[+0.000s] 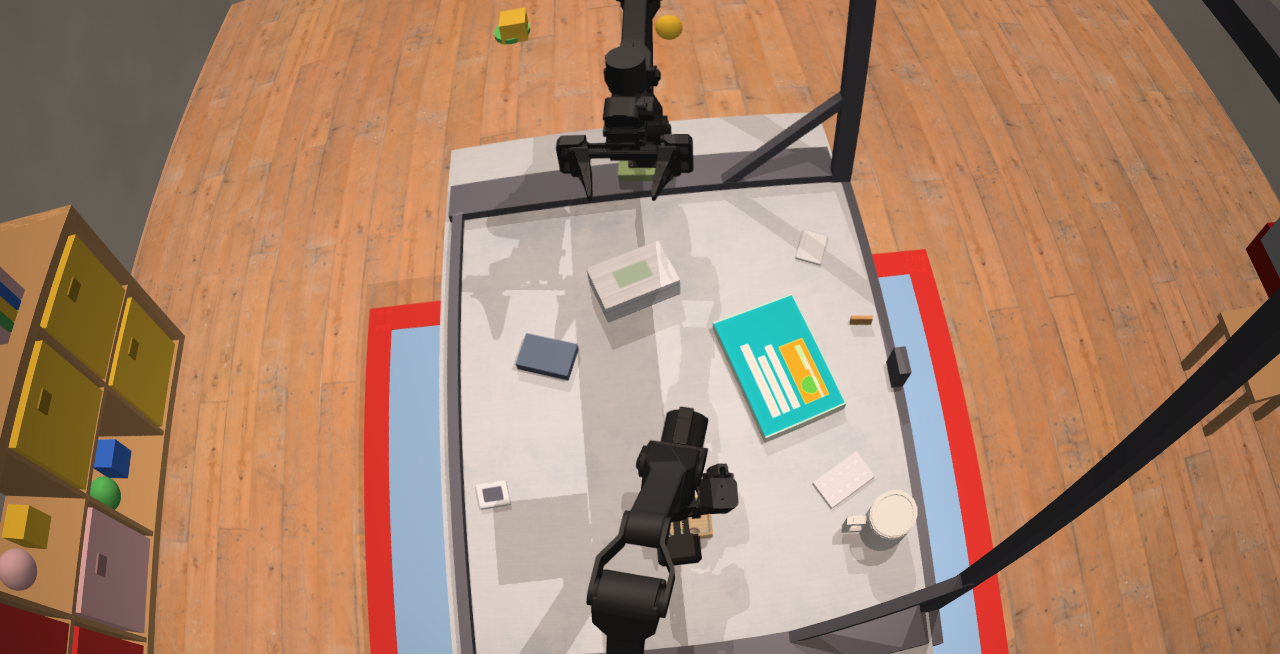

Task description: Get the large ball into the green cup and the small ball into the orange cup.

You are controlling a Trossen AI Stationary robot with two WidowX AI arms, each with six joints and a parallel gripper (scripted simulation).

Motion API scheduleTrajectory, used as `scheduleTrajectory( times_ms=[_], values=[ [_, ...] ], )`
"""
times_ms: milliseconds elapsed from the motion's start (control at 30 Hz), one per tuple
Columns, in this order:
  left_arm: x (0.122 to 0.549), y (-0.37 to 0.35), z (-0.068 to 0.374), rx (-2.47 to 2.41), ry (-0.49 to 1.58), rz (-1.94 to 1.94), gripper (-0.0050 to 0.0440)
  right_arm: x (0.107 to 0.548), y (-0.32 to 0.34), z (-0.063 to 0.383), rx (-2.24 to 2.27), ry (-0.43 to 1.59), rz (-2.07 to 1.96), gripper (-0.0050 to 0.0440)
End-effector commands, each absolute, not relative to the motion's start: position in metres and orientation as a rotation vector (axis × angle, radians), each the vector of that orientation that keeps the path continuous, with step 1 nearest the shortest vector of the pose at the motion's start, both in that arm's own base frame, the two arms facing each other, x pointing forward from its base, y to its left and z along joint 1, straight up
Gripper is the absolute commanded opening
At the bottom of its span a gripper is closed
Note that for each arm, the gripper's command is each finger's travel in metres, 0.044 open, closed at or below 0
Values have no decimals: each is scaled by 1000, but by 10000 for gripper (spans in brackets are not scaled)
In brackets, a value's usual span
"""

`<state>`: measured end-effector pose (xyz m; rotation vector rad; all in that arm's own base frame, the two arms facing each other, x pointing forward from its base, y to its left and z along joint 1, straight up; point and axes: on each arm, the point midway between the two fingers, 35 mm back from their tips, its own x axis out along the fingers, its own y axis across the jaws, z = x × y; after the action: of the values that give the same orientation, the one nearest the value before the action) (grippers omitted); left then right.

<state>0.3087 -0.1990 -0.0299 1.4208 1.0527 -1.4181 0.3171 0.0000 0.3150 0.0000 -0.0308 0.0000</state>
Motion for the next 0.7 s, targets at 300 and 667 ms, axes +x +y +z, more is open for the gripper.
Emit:
scheduleTrajectory(
  times_ms=[300, 667],
  values=[
    [312, -200, -24, 1416, 1036, -1408, 396, 316, 0, 323, 0, -50, 0, 400],
    [316, -203, -7, 1418, 1009, -1393, 396, 316, 0, 323, 0, -50, 0, 400]
  ],
)
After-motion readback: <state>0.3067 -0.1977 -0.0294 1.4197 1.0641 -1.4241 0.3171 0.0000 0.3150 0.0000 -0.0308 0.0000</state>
